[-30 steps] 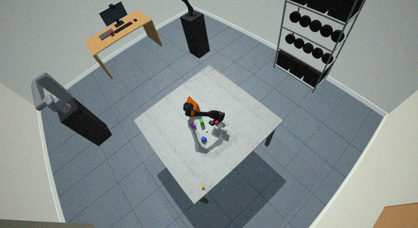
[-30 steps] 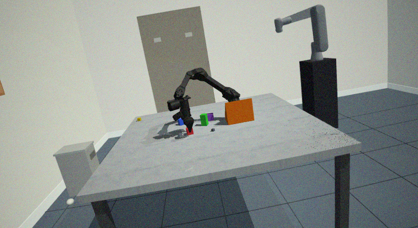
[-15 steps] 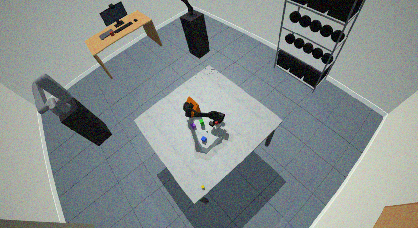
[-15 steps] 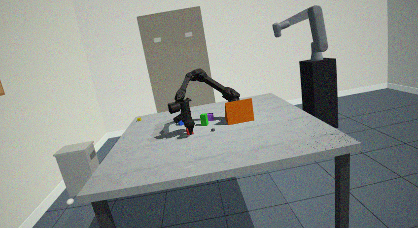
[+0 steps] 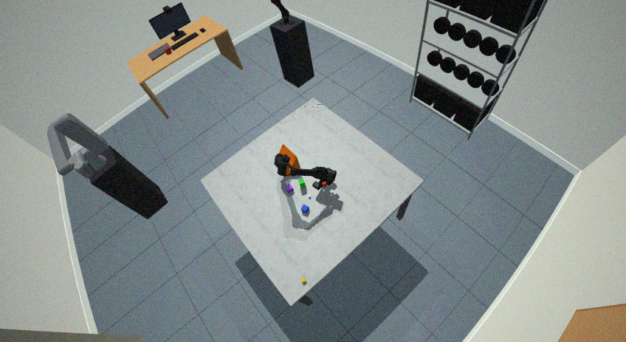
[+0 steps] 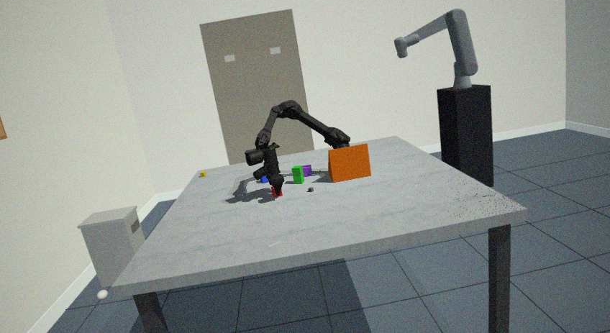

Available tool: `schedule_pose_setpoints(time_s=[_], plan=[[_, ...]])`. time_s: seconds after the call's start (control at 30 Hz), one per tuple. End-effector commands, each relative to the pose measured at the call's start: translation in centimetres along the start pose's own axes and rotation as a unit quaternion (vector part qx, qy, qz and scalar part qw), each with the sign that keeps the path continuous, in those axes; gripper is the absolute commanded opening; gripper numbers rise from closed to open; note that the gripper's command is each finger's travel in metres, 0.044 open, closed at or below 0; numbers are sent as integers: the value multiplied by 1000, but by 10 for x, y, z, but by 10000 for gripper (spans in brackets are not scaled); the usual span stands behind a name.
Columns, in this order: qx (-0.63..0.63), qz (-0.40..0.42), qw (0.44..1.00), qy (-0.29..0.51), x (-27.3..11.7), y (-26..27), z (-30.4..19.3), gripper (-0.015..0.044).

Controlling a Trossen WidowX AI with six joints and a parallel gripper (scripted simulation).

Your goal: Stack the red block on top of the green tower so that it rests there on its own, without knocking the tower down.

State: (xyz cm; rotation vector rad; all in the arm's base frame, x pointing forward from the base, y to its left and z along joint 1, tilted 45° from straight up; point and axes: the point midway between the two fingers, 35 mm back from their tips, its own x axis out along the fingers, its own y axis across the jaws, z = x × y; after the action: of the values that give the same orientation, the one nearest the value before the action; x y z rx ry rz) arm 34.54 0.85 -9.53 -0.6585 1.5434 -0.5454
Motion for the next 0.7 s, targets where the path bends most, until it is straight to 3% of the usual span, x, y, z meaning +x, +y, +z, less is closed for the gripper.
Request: schedule_pose_setpoints(time_s=[0.0, 0.07, 0.3, 0.47, 0.67], plan=[[-1, 0, 1000, 1, 1, 0, -1, 230], [-1, 0, 1000, 1, 1, 0, -1, 177], [-1, 0, 1000, 1, 1, 0, -1, 131], [-1, 0, 1000, 1, -14, 0, 0, 0], [-2, -1, 1000, 1, -45, 1, 0, 0]])
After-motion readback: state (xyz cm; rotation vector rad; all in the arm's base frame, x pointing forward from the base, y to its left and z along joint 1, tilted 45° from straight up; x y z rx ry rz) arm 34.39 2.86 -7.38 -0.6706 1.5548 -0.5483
